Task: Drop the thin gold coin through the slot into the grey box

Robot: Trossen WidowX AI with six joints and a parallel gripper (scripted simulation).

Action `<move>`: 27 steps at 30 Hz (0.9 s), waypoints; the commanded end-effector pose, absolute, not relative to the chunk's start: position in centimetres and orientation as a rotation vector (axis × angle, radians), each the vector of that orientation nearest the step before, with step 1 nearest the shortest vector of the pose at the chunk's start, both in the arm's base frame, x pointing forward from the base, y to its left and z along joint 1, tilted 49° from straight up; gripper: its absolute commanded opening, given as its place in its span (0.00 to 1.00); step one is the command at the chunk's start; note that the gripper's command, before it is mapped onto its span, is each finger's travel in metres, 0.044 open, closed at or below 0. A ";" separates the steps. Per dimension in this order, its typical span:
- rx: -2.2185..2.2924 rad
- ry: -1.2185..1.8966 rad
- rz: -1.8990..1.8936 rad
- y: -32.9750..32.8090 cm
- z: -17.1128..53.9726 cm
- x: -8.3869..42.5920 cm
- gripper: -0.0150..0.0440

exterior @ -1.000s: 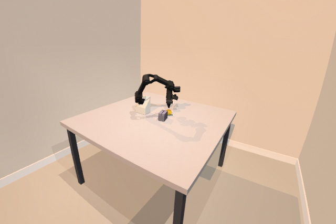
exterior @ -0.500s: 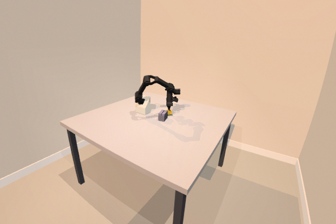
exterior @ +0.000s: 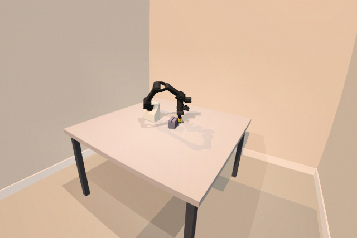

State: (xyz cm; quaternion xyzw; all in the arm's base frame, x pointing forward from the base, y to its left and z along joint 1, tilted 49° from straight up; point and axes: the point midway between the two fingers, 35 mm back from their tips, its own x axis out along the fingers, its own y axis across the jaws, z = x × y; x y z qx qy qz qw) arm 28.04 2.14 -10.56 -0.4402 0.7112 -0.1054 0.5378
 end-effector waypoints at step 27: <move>-1.060 1.696 -0.253 -0.1 -12.4 27.6 0.25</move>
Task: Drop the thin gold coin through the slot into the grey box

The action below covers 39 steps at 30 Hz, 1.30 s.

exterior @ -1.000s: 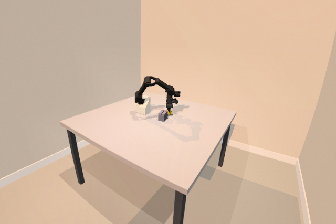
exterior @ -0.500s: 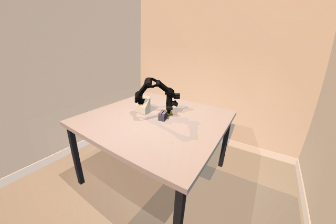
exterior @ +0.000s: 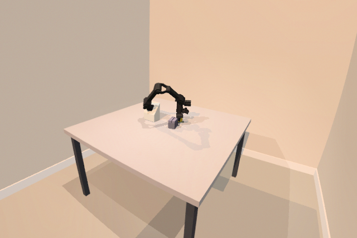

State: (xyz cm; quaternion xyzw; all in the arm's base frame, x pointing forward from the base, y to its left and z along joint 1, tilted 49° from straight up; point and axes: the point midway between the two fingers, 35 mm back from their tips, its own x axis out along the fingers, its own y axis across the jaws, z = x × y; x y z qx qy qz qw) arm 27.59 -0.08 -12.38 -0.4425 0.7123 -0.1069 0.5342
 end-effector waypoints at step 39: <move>-1.064 1.692 -0.237 5.8 -7.5 28.2 0.25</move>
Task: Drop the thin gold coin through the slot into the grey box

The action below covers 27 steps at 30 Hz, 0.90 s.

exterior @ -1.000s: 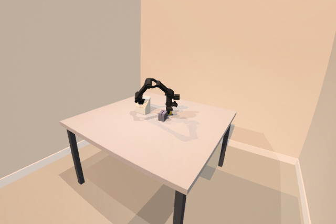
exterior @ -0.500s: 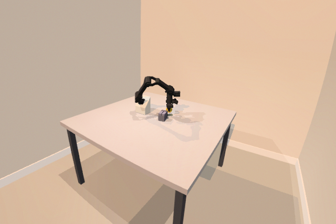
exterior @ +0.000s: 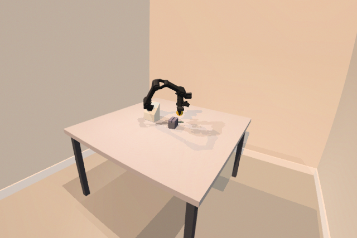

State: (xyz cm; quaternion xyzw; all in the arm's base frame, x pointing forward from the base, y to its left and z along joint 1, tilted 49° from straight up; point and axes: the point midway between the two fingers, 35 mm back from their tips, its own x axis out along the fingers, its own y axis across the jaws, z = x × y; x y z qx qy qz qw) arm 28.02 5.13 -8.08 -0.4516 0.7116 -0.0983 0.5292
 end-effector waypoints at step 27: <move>-1.461 1.812 0.250 7.1 -6.0 28.1 0.25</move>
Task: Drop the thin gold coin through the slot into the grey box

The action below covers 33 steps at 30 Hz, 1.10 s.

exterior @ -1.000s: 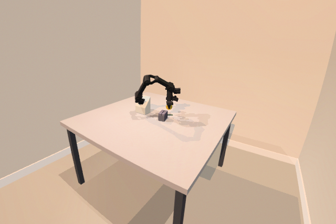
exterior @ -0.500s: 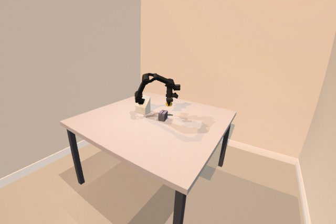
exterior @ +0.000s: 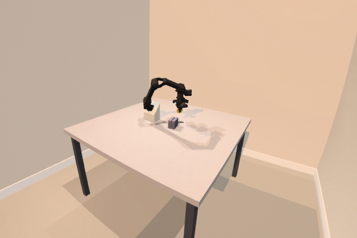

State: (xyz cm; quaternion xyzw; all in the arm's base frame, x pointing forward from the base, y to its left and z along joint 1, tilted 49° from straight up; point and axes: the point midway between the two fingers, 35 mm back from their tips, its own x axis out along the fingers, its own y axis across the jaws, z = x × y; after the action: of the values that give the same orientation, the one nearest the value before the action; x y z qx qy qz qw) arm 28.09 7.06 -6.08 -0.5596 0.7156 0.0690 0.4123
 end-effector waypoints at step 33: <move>-1.895 1.810 0.926 5.8 -4.5 28.6 0.25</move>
State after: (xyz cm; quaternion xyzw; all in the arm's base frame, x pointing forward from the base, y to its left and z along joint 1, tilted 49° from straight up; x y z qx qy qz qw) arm 28.42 6.16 -5.17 -0.6680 0.6434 0.3278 0.1800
